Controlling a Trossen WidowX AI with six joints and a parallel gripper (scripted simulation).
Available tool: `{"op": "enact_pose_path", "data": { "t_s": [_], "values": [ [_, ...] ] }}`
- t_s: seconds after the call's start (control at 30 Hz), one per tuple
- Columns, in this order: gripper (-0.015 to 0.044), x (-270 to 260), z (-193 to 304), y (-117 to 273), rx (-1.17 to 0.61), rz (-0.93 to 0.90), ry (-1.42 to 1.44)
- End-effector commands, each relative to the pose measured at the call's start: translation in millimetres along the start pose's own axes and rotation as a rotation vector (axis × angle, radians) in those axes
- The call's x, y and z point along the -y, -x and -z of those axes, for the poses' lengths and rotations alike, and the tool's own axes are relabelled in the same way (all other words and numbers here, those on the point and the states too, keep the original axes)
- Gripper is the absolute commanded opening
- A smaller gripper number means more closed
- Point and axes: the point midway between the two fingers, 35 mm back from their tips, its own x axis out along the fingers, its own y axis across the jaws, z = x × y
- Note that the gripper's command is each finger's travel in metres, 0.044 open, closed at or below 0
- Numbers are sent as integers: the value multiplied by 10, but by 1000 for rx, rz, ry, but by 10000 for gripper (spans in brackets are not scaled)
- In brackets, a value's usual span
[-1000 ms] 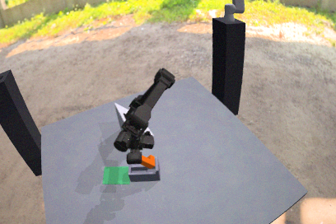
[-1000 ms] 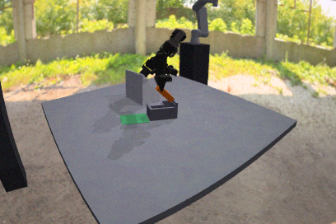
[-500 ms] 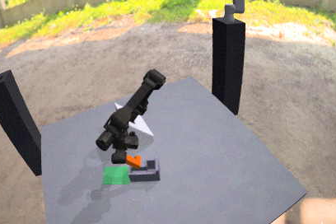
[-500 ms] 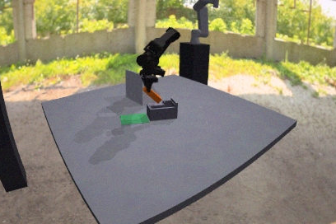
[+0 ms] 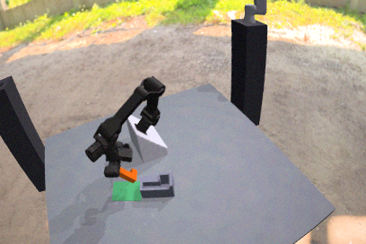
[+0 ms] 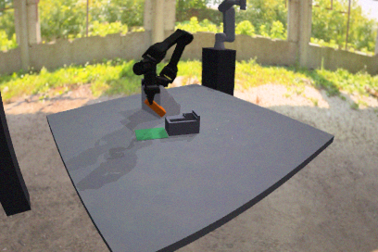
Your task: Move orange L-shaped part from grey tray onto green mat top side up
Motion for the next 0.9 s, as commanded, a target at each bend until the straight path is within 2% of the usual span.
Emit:
{"op": "enact_pose_path", "data": {
  "t_s": [0.0,0.87],
  "values": [
    [0,-21,211,9,-6,1,4],
    [0,-21,246,-291,-5,1,5]
  ]
}}
